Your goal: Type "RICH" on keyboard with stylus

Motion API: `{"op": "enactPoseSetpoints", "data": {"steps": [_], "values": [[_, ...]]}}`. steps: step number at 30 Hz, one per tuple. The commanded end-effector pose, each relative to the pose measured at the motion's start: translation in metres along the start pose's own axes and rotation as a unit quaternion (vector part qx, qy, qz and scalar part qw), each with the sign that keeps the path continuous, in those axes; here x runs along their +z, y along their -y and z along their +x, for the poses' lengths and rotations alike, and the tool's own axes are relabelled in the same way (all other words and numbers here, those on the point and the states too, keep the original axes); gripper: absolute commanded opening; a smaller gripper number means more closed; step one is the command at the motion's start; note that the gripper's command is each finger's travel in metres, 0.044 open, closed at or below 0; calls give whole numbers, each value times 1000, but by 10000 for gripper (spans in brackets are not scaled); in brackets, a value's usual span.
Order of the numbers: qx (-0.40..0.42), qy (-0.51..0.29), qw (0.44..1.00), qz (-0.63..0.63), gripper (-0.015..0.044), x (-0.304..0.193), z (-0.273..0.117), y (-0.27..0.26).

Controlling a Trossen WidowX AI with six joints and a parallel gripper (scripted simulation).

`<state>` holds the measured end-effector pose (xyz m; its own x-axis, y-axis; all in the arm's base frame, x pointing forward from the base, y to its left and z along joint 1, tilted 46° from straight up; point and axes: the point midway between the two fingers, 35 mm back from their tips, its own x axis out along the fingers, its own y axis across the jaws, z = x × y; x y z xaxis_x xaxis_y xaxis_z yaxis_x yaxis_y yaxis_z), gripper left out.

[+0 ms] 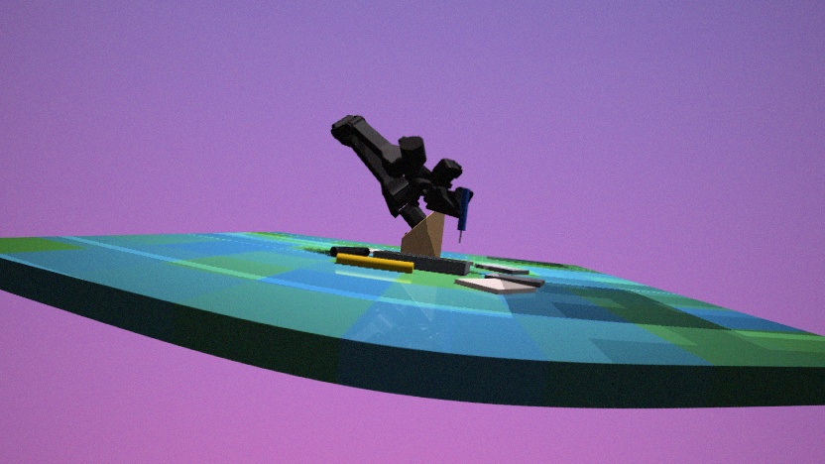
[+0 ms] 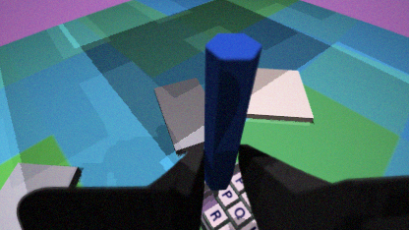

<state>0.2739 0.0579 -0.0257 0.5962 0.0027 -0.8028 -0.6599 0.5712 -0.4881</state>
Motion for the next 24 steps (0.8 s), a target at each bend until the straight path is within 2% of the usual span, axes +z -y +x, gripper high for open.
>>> {"op": "enactPoseSetpoints", "data": {"steps": [1,12,24], "values": [[-5,12,1000,-2,0,0,-3,1],[-5,11,1000,-3,0,-30,15,1],[-5,11,1000,-3,0,-30,15,1]]}}
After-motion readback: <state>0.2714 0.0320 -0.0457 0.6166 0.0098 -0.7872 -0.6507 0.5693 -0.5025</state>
